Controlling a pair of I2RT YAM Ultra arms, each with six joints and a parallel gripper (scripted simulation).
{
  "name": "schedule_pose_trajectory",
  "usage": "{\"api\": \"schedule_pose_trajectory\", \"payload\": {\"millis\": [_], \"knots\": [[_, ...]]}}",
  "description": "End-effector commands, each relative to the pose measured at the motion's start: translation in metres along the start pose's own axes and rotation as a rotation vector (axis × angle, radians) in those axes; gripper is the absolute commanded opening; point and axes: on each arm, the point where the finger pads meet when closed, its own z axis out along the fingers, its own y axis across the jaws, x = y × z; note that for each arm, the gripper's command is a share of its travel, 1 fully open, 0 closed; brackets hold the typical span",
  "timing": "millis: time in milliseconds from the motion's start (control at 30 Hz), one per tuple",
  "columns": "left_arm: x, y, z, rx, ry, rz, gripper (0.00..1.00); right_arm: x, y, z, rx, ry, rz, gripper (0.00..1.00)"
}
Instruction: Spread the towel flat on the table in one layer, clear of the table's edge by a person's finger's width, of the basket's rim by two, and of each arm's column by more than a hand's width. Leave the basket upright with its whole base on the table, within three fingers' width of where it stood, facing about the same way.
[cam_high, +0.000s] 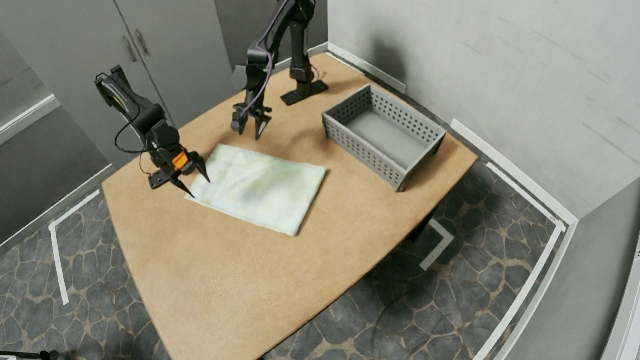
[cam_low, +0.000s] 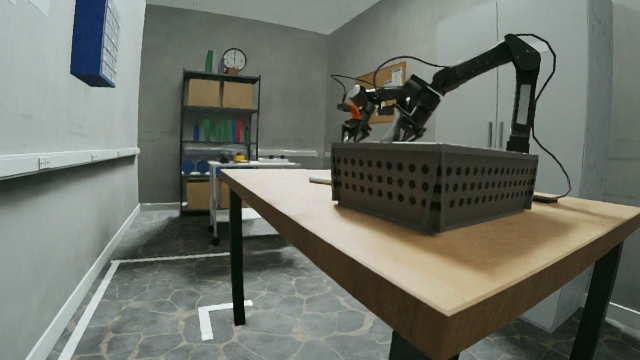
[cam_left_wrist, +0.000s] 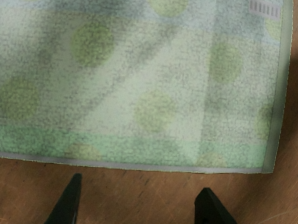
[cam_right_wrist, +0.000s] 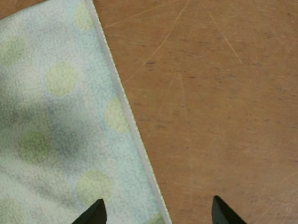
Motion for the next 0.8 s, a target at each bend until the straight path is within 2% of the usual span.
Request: {"api": "schedule_pose_trajectory", "payload": {"millis": [0,200,233,300,500,567,633,767], "knots": [[-0.013,-0.001,-0.005,0.002,-0.021,0.003,0.64,-0.014,0.004,-0.006,-0.007,-0.033,-0.012,0.64],[-0.013,-0.001,-0.005,0.002,-0.021,0.003,0.64,-0.014,0.004,-0.006,-0.007,-0.033,-0.012,0.64],[-0.009,0.011,-0.001,-0.014,-0.011,-0.046,0.34,-0.003,0.008,-0.005,-0.002,0.018,-0.024,0.34],[0.011,0.027,0.010,-0.038,0.033,-0.108,0.34,0.009,0.020,-0.006,-0.007,0.074,-0.062,0.34],[0.030,0.070,0.020,-0.092,0.080,-0.294,0.34,0.044,0.056,-0.012,-0.021,0.236,-0.177,0.34],[0.030,0.070,0.020,-0.092,0.080,-0.294,0.34,0.044,0.056,-0.012,-0.021,0.236,-0.177,0.34],[0.018,0.088,0.018,-0.114,0.049,-0.353,0.34,0.056,0.068,-0.014,-0.026,0.291,-0.216,0.34],[0.032,0.120,0.024,-0.165,0.090,-0.477,0.34,0.080,0.091,-0.017,-0.036,0.399,-0.292,0.34]]}}
